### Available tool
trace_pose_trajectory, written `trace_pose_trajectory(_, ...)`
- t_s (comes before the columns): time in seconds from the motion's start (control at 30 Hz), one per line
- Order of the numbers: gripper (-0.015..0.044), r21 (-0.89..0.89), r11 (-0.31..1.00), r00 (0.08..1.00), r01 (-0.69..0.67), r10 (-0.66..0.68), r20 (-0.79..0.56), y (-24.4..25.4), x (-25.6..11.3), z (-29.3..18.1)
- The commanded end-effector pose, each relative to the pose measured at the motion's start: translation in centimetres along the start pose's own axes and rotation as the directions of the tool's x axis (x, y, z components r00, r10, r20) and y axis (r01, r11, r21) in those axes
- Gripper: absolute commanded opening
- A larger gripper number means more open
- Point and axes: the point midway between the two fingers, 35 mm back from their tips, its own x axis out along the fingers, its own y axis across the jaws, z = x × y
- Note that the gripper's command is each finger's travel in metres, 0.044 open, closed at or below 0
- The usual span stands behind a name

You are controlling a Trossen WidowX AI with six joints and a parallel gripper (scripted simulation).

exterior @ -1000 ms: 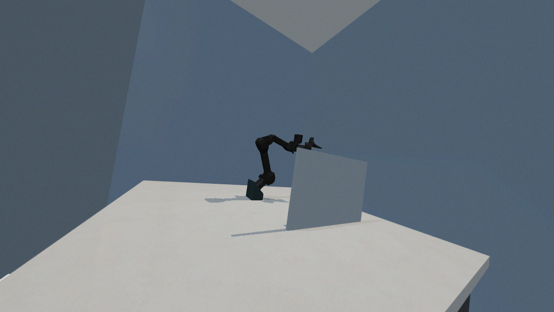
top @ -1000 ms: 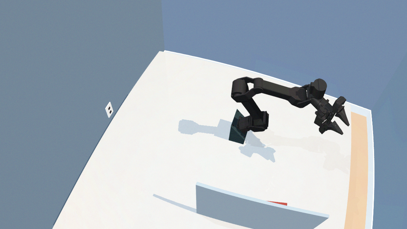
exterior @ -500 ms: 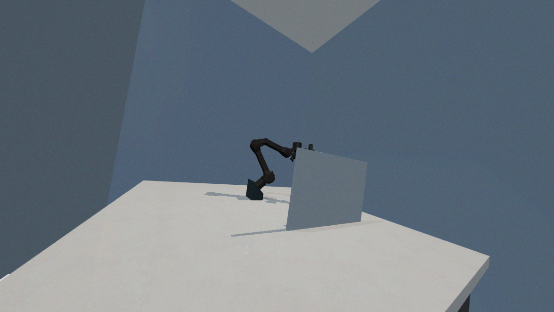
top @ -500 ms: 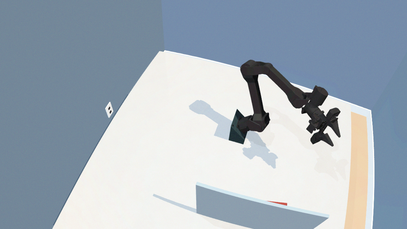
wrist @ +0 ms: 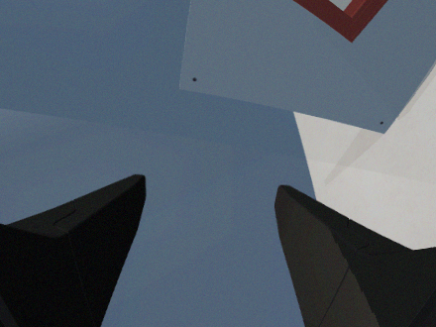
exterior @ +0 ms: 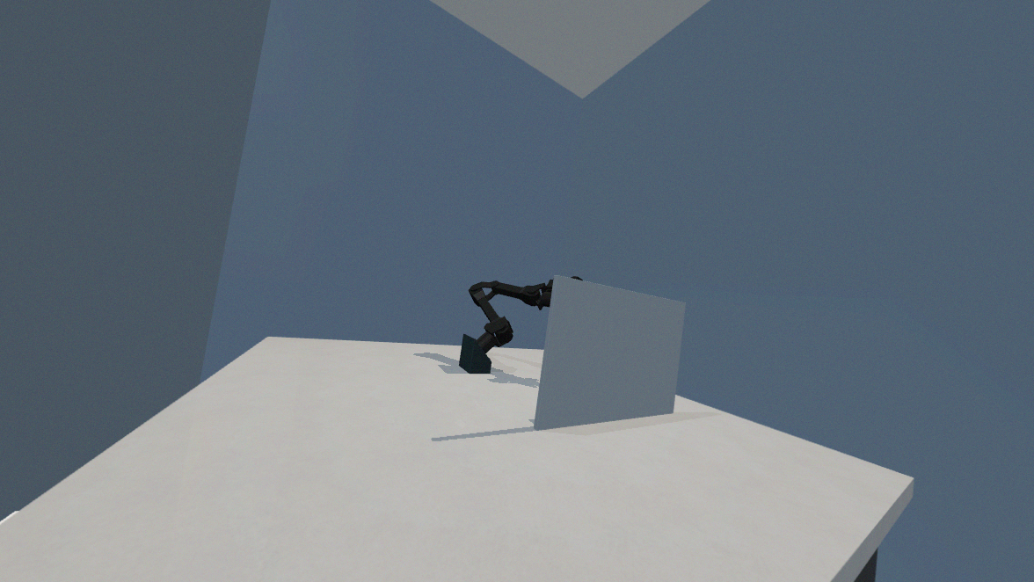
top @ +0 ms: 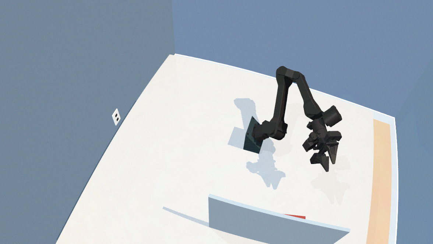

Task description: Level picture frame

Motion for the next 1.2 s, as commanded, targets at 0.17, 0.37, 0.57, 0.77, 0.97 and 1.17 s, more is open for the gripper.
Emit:
trace_pose_trajectory(0.17,0.026,0.233,0.972,0.959,-0.039,-0.029,0.281,-2.1,-1.0,8.7)
trace_pose_trajectory(0.37,0.026,0.36,0.924,0.911,-0.13,-0.032,0.411,-2.7,-2.4,12.7)
trace_pose_trajectory(0.57,0.026,0.36,0.924,0.911,-0.13,-0.032,0.411,-2.7,-2.4,12.7)
trace_pose_trajectory(0.77,0.026,0.36,0.924,0.911,-0.13,-0.032,0.411,-2.7,-2.4,12.7)
trace_pose_trajectory(0.97,0.026,0.36,0.924,0.911,-0.13,-0.032,0.411,-2.7,-2.4,12.7)
trace_pose_trajectory(1.17,0.026,0.36,0.924,0.911,-0.13,-0.032,0.411,-2.7,-2.4,12.7)
